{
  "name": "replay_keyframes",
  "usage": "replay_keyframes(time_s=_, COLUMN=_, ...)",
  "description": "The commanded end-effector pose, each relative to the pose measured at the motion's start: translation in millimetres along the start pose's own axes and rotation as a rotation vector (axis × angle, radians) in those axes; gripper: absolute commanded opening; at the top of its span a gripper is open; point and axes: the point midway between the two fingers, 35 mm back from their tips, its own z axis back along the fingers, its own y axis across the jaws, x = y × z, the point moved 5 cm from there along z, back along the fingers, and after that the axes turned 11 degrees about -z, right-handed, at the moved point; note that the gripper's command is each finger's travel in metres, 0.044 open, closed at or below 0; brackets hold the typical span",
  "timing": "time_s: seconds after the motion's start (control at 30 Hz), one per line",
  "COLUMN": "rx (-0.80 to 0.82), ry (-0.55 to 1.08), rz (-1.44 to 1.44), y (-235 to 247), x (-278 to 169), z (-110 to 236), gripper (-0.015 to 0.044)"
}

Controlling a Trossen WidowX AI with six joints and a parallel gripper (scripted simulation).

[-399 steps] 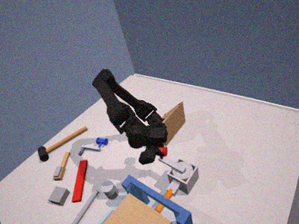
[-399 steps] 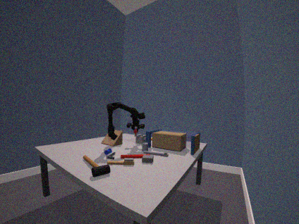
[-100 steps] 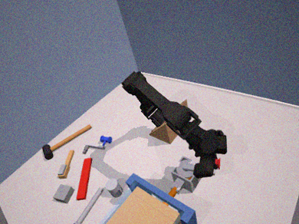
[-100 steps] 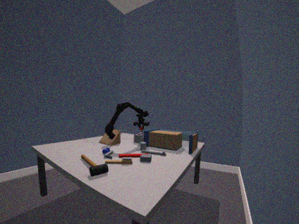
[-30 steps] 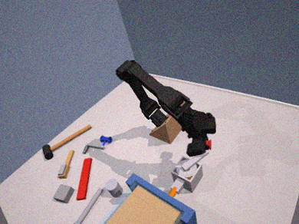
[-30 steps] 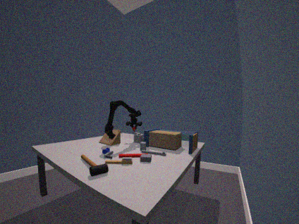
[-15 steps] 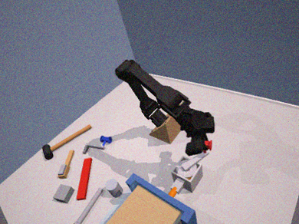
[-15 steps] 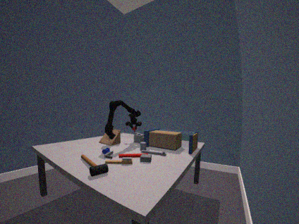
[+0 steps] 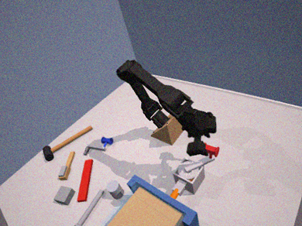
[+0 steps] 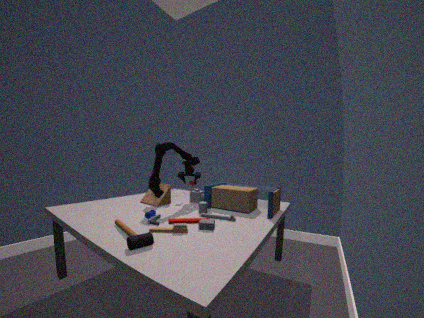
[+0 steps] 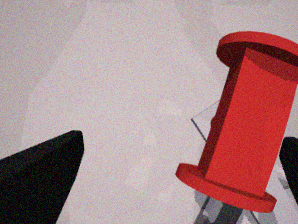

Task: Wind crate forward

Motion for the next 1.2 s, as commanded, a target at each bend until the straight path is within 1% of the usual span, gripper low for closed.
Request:
replay_keyframes(time_s=0.0, rx=-0.008, ry=-0.021, rz=0.000, y=1.2, x=16.8, z=28.4, gripper=0.0440)
replay_keyframes(time_s=0.1, rx=-0.009, ry=-0.021, rz=0.000, y=4.2, x=25.6, z=50.5, gripper=0.0440)
replay_keyframes(time_s=0.4, rx=-0.009, ry=-0.021, rz=0.000, y=5.3, x=25.9, z=54.5, gripper=0.0440)
replay_keyframes(time_s=0.47, rx=-0.009, ry=-0.021, rz=0.000, y=10.2, x=23.9, z=66.8, gripper=0.0440)
replay_keyframes(time_s=0.6, rx=-0.007, ry=-0.019, rz=0.000, y=26.3, x=14.9, z=103.9, gripper=0.0440)
replay_keyframes(time_s=0.73, rx=-0.007, ry=-0.019, rz=0.000, y=27.6, x=14.1, z=106.5, gripper=0.0440)
replay_keyframes(time_s=0.77, rx=-0.010, ry=-0.013, rz=0.005, y=22.5, x=16.0, z=98.6, gripper=0.0440)
replay_keyframes(time_s=0.97, rx=-0.035, ry=0.104, rz=0.008, y=-30.0, x=22.0, z=109.3, gripper=0.0440)
replay_keyframes(time_s=1.17, rx=-0.036, ry=0.243, rz=0.028, y=-88.4, x=14.9, z=114.8, gripper=0.0440)
